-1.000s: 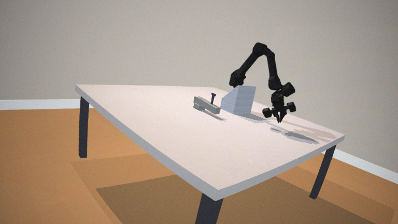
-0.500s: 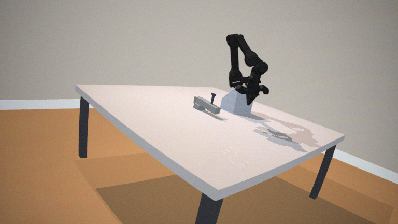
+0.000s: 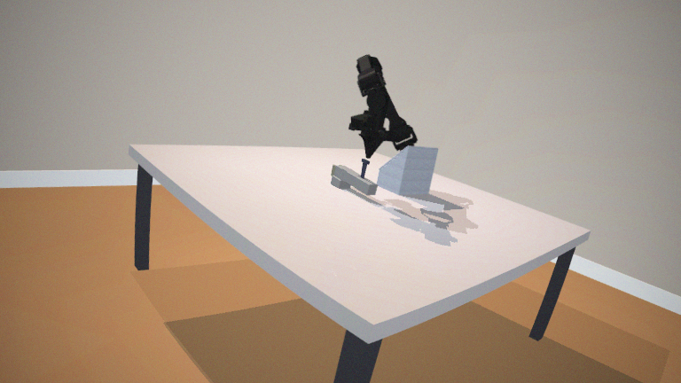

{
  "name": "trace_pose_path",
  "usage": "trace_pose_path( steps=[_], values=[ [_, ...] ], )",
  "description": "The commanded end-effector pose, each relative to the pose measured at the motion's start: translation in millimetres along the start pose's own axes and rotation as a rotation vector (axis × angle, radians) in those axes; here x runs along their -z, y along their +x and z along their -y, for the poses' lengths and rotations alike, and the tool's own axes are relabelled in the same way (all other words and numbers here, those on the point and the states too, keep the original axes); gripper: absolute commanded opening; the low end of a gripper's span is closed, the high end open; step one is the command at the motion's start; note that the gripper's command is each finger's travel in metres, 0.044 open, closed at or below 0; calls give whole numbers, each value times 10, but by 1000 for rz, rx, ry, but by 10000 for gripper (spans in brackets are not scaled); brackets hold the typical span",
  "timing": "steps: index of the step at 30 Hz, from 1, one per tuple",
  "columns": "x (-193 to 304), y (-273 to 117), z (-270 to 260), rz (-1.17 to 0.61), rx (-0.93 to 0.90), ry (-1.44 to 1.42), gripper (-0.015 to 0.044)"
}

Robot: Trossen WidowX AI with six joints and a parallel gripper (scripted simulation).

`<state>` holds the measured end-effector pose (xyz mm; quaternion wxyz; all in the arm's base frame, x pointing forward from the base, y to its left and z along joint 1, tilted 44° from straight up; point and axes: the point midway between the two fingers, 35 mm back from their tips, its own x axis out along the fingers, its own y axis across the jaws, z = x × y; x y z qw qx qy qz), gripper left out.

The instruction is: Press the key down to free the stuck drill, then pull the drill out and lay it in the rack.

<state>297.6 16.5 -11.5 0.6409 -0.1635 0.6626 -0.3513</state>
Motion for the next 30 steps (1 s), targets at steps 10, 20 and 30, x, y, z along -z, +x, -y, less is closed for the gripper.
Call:
trace_pose_path(
  steps=[10, 20, 30],
  values=[
    [9, 65, 101, -19, 13, -20, 0],
    [11, 123, 103, -19, 14, -21, 0],
    [1, 167, 96, -19, 14, -21, 0]
  ],
)
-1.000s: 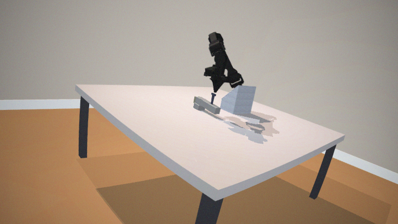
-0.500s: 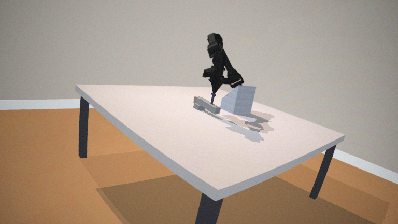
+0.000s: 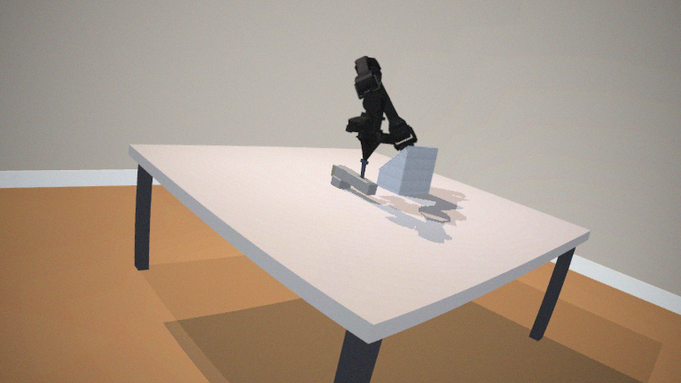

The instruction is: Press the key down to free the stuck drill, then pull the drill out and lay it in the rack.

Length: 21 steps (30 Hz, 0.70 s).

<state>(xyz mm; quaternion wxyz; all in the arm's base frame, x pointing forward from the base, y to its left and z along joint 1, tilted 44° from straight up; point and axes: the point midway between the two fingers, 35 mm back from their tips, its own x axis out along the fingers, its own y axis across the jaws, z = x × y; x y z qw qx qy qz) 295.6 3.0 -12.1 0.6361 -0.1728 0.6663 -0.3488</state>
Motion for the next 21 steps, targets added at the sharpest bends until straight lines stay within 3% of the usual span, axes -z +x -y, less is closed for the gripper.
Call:
trace_pose_path(
  steps=[1, 21],
  values=[
    [15, 74, 0, -15, 3, -2, 0],
    [58, 132, 4, -16, 3, -2, 0]
  ],
)
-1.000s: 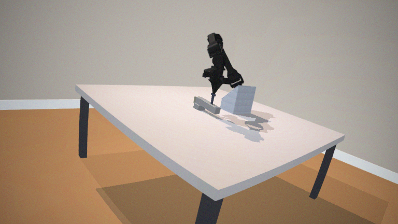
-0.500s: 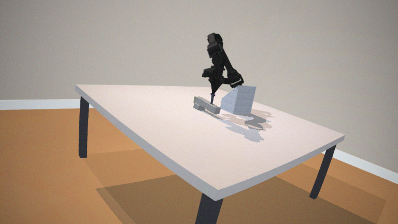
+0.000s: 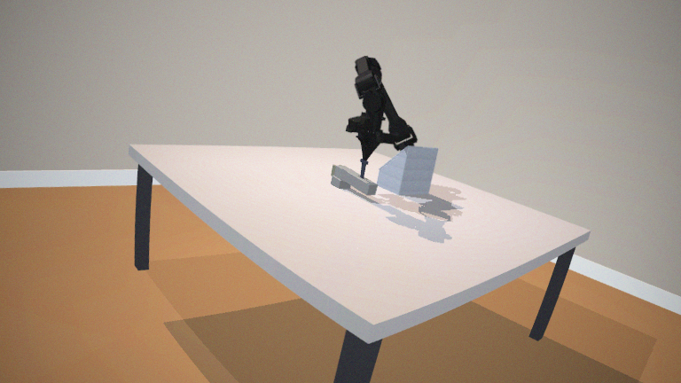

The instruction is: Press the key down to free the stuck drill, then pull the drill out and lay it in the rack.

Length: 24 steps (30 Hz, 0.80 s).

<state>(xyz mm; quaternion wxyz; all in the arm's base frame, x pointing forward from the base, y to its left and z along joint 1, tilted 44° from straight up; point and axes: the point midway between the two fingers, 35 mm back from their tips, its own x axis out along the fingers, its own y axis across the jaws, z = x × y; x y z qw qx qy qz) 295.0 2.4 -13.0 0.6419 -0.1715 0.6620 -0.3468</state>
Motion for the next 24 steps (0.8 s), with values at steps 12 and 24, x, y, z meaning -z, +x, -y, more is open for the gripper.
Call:
trace_pose_path(
  steps=[12, 24],
  values=[
    [76, 156, 9, -29, 10, -6, 0],
    [80, 197, 12, -29, 10, -6, 0]
  ],
)
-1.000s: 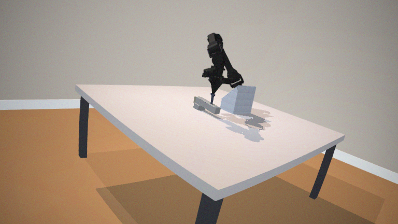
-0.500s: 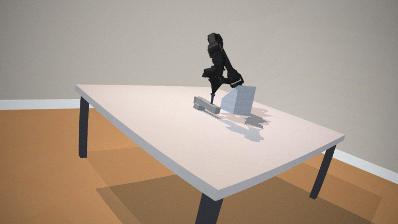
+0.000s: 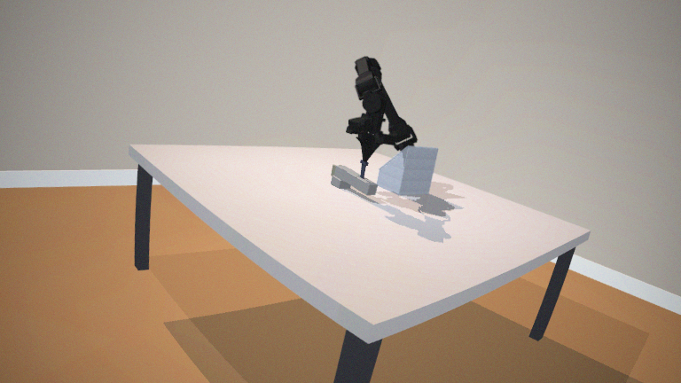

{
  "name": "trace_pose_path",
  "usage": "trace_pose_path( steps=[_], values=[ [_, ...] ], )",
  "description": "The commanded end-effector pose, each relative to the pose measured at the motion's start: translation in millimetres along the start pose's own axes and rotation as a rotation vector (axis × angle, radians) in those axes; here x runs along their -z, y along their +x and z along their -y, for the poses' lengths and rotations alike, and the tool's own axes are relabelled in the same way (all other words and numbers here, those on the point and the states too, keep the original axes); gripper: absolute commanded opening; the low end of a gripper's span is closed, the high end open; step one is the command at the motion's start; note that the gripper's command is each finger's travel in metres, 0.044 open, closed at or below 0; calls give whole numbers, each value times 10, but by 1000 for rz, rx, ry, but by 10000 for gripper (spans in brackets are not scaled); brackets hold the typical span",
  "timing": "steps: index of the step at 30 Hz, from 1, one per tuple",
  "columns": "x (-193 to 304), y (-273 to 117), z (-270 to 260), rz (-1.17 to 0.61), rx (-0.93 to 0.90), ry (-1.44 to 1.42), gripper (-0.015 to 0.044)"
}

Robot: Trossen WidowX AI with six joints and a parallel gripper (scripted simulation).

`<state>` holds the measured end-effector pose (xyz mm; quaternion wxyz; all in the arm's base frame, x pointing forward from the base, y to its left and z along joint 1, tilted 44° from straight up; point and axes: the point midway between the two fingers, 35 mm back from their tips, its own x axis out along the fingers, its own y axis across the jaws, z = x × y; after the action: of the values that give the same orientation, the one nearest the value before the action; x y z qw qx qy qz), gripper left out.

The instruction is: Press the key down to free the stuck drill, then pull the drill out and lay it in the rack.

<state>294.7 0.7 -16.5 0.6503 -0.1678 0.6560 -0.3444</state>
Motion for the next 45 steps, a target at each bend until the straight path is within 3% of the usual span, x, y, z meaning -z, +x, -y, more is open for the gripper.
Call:
trace_pose_path(
  steps=[1, 17, 27, 34, 45],
  values=[
    [81, 164, 27, -46, 22, -15, 0],
    [86, 261, 55, -46, 23, -15, 0],
    [-20, -496, -18, -46, 20, -15, 263],
    [-74, -355, 173, -36, 5, -191, 440],
    [-155, 48, 1014, -29, -18, -942, 440]
  ],
)
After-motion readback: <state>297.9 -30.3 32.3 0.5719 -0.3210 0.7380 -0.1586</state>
